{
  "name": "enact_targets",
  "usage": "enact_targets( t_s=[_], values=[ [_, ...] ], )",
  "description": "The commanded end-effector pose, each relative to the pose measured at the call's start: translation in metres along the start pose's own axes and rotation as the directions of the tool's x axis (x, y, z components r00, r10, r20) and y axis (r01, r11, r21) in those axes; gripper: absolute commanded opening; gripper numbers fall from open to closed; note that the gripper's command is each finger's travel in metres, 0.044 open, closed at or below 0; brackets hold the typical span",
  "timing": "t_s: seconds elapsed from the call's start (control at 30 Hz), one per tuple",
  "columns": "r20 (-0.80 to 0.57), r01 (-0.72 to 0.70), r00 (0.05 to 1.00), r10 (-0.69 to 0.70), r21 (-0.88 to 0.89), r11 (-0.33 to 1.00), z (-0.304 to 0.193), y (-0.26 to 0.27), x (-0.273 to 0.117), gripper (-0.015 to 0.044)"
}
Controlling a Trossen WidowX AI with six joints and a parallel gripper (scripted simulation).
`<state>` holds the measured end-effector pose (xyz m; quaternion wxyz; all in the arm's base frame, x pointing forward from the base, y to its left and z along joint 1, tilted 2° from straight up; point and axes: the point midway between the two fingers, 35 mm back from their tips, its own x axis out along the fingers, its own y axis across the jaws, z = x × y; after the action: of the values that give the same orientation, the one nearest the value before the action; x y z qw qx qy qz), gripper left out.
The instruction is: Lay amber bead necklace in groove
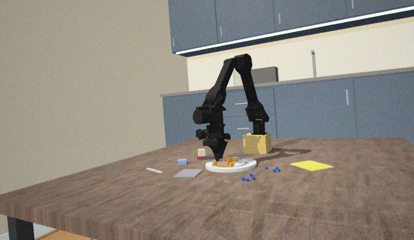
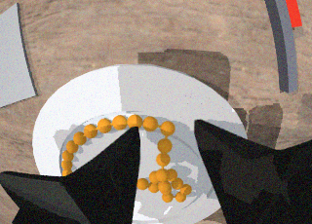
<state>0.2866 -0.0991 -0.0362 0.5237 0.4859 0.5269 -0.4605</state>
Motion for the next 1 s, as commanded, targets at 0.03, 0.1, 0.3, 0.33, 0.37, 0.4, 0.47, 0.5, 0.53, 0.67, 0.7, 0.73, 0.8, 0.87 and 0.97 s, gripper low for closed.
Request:
enact_targets(
  t_s=[0.03,0.1,0.3,0.33,0.37,0.4,0.47,0.5,0.53,0.67,0.7,0.73,0.8,0.87,0.97],
  values=[
    [0.0,0.0,1.0,0.0,0.0,1.0,0.0001,0.0001,-0.0003,0.0289],
    [0.0,0.0,1.0,0.0,0.0,1.0,0.0,0.0,-0.0007,0.0341],
    [-0.004,0.008,1.0,-0.008,-0.003,1.0,-0.0005,-0.001,-0.0046,0.044],
    [-0.004,0.008,1.0,-0.008,-0.003,1.0,-0.0005,-0.001,-0.0051,0.044],
    [-0.004,0.008,1.0,-0.008,-0.003,1.0,-0.0005,-0.001,-0.0051,0.044],
    [-0.004,0.008,1.0,-0.008,-0.003,1.0,-0.0005,-0.001,-0.0051,0.044],
    [-0.004,0.008,1.0,-0.008,-0.003,1.0,-0.0005,-0.001,-0.0051,0.044],
    [-0.004,0.008,1.0,-0.008,-0.003,1.0,-0.0005,-0.001,-0.0051,0.044],
    [-0.004,0.008,1.0,-0.008,-0.003,1.0,-0.0005,-0.001,-0.0051,0.044],
    [-0.004,0.008,1.0,-0.008,-0.003,1.0,-0.0005,-0.001,-0.0051,0.044],
    [-0.004,0.008,1.0,-0.008,-0.003,1.0,-0.0005,-0.001,-0.0051,0.044],
    [-0.004,0.008,1.0,-0.008,-0.003,1.0,-0.0005,-0.001,-0.0051,0.044],
    [-0.004,0.008,1.0,-0.008,-0.003,1.0,-0.0005,-0.001,-0.0051,0.044],
    [-0.004,0.008,1.0,-0.008,-0.003,1.0,-0.0005,-0.001,-0.0051,0.044],
    [-0.004,0.008,1.0,-0.008,-0.02,1.0,-0.001,0.0,-0.0054,0.0414]
  ],
)
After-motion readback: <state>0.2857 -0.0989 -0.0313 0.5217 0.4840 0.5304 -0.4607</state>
